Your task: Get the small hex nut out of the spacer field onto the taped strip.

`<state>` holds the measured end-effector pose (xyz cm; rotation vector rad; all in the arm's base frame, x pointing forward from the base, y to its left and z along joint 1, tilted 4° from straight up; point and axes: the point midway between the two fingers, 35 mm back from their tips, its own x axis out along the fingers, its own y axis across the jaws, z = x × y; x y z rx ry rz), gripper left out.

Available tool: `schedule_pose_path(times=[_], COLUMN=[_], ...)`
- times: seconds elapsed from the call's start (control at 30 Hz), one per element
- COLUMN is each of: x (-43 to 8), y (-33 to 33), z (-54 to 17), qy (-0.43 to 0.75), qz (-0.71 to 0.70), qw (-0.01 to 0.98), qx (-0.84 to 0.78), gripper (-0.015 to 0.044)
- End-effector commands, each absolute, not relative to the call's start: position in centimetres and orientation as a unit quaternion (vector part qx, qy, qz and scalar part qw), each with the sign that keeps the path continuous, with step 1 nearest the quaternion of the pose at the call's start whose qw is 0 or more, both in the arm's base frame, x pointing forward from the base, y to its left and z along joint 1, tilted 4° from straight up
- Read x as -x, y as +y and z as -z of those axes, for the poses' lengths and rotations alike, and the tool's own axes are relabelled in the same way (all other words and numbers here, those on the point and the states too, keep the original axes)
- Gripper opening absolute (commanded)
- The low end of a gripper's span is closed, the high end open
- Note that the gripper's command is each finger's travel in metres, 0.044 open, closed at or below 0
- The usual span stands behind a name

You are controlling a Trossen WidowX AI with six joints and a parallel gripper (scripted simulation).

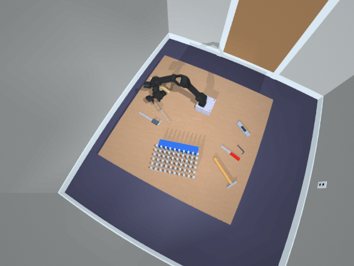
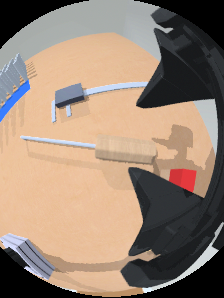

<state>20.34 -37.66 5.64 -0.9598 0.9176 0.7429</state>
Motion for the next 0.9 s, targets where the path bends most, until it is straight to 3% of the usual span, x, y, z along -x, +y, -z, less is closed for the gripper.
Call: schedule_pose_path(times=[0.0,0.87], x=[-20.4,-20.7], y=[-37.6,-37.8], z=[-5.6,-2.3], qy=[0.413,0.413], qz=[-0.338,-0.338], qw=[0.725,0.725], qx=[0.435,0.435], gripper=[0.028,0.028])
